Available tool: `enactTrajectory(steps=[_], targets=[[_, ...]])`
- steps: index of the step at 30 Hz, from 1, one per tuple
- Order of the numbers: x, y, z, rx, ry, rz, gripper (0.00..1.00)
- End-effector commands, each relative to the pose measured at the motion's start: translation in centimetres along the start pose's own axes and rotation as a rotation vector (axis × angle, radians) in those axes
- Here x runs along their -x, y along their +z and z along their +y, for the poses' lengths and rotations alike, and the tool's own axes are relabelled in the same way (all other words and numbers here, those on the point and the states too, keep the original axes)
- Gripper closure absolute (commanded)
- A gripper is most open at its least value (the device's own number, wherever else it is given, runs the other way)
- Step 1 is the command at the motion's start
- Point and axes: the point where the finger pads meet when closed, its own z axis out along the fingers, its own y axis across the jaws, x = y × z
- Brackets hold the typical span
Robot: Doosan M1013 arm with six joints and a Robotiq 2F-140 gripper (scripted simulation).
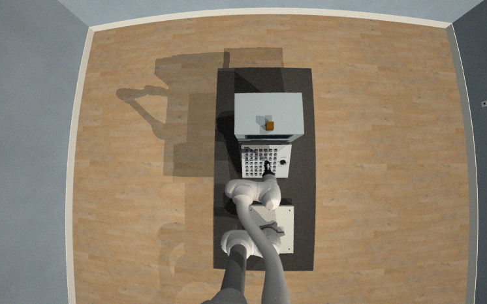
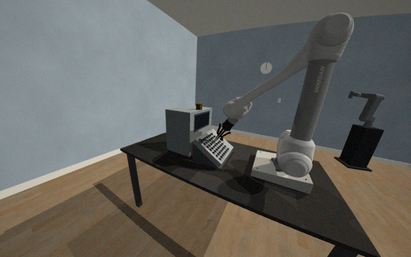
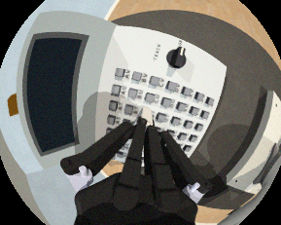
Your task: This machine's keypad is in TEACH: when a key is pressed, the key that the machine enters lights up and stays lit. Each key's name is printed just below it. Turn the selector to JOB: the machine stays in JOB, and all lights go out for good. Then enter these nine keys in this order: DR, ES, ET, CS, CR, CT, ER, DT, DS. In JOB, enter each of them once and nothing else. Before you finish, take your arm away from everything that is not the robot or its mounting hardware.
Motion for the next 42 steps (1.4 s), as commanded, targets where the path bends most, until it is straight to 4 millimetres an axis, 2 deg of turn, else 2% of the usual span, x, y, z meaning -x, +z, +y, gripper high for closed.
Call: enactTrajectory(steps=[1, 42], targets=[[0.00, 0.08, 0.00, 0.000, 0.000, 0.000, 1.00], [0.00, 0.48, 0.00, 0.000, 0.000, 0.000, 1.00]])
